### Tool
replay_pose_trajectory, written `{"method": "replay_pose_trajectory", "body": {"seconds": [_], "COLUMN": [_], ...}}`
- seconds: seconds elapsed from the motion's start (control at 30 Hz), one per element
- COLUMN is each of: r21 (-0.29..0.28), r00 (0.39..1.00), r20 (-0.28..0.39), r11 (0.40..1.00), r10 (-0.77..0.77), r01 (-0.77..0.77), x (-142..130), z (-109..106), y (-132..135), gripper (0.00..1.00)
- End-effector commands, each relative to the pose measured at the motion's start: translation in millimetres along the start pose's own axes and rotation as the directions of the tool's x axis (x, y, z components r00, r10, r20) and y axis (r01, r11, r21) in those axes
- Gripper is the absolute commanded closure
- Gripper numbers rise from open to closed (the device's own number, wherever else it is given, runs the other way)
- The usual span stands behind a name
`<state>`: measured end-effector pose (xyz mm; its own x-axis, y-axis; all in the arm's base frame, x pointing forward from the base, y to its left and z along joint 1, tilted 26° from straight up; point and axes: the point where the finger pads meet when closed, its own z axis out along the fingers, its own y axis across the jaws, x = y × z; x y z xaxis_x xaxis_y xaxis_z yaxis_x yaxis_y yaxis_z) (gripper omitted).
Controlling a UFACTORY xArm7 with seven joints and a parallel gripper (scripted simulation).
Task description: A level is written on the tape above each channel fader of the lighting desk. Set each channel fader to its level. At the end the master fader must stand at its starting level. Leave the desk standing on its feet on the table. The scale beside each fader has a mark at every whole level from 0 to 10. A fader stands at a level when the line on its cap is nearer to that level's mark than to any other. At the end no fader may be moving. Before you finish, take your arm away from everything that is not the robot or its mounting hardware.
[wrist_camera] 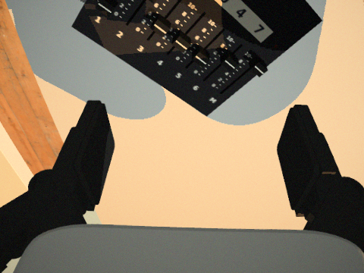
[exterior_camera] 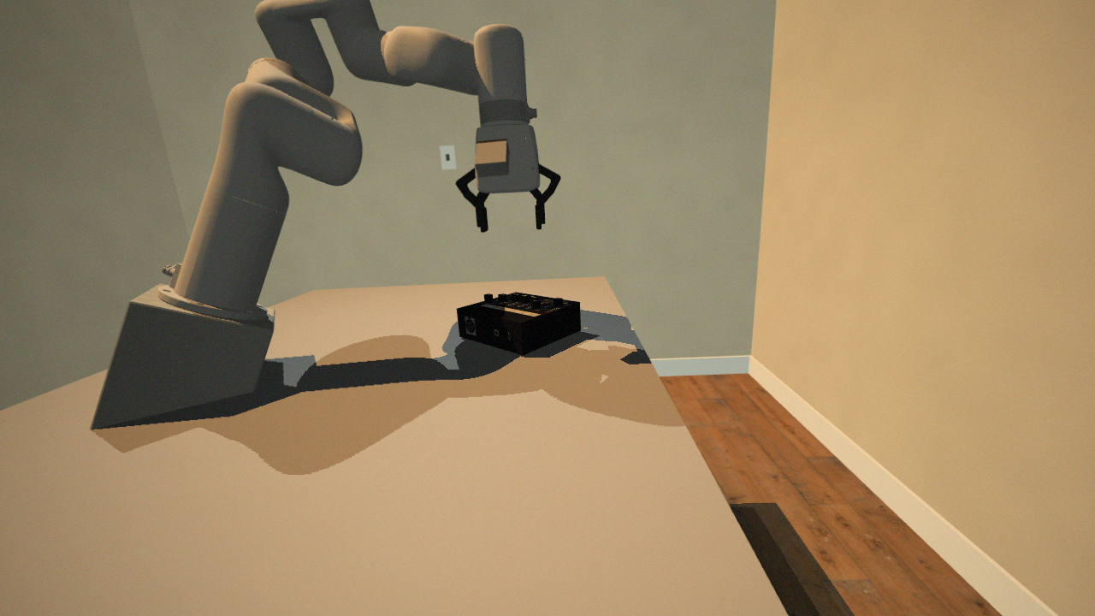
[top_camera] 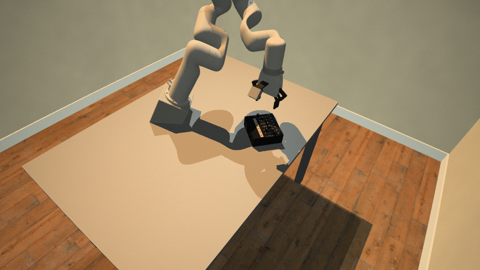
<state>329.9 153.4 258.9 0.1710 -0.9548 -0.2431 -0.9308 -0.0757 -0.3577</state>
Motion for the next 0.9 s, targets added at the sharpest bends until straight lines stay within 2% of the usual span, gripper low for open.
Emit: {"method": "replay_pose_trajectory", "body": {"seconds": [0.0, 0.17, 0.3, 0.43, 0.5, 0.53, 0.63, 0.7, 0.87], "r21": [0.003, -0.004, -0.044, -0.064, -0.064, -0.062, -0.042, -0.033, -0.032], "r00": [1.0, 1.0, 0.98, 0.9, 0.9, 0.846, 0.753, 0.723, 0.718], "r20": [0.001, -0.009, -0.087, -0.209, -0.209, -0.265, -0.339, -0.36, -0.363], "r11": [1.0, 1.0, 0.982, 0.913, 0.913, 0.867, 0.791, 0.766, 0.762], "r10": [0.0, 0.02, 0.177, 0.383, 0.383, 0.463, 0.564, 0.59, 0.594], "r01": [0.0, -0.02, -0.181, -0.403, -0.403, -0.494, -0.611, -0.642, -0.647], "x": [-0.3, -0.9, -5.1, -10.8, -10.8, -11.9, -13.8, -14.3, -14.3], "z": [-1.0, 0.3, 12.5, 38.7, 38.7, 45.9, 62.7, 67.7, 68.6], "y": [-0.9, -1.8, -8.5, -15.9, -15.9, -17.0, -18.4, -18.6, -18.6], "gripper": [0.0, 0.0, 0.0, 0.0, 0.0, 0.0, 0.0, 0.0, 0.0]}}
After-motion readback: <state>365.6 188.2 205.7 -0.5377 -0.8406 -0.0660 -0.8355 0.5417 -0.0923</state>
